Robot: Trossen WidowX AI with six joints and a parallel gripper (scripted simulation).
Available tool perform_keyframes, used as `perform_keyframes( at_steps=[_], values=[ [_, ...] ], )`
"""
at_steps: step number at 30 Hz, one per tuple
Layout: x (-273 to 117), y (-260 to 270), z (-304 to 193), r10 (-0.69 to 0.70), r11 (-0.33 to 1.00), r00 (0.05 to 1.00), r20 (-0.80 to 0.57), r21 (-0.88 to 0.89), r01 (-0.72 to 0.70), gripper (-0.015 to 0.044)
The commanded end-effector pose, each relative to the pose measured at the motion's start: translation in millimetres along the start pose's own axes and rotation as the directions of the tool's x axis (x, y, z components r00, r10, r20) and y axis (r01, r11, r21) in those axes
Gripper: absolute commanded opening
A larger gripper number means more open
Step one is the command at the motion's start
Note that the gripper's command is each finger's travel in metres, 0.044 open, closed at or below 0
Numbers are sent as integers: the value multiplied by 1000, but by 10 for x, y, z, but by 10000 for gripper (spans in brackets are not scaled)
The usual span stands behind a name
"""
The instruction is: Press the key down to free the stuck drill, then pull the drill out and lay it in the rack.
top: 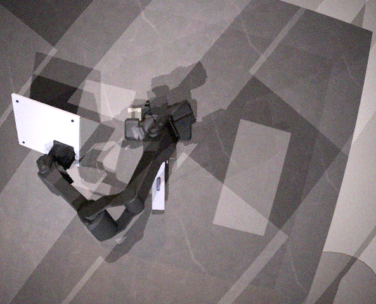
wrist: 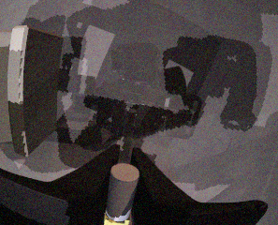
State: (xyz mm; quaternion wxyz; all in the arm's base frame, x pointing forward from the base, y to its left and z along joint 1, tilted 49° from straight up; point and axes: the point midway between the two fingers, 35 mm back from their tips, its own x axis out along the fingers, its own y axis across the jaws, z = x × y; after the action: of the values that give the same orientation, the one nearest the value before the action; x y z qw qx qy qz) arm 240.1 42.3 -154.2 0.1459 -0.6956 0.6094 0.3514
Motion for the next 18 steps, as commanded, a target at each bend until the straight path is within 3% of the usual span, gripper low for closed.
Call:
perform_keyframes(
  at_steps=[1, 12, 18],
  values=[
    [-1, -25, 76, -2, 1000, 1000, 2, 5, 2, 0],
    [0, -33, 232, -2, 1000, 1000, 3, 5, 2, 0],
    [4, -4, 184, 1, 1000, 1000, 1, 1, -1, 157]
  ],
)
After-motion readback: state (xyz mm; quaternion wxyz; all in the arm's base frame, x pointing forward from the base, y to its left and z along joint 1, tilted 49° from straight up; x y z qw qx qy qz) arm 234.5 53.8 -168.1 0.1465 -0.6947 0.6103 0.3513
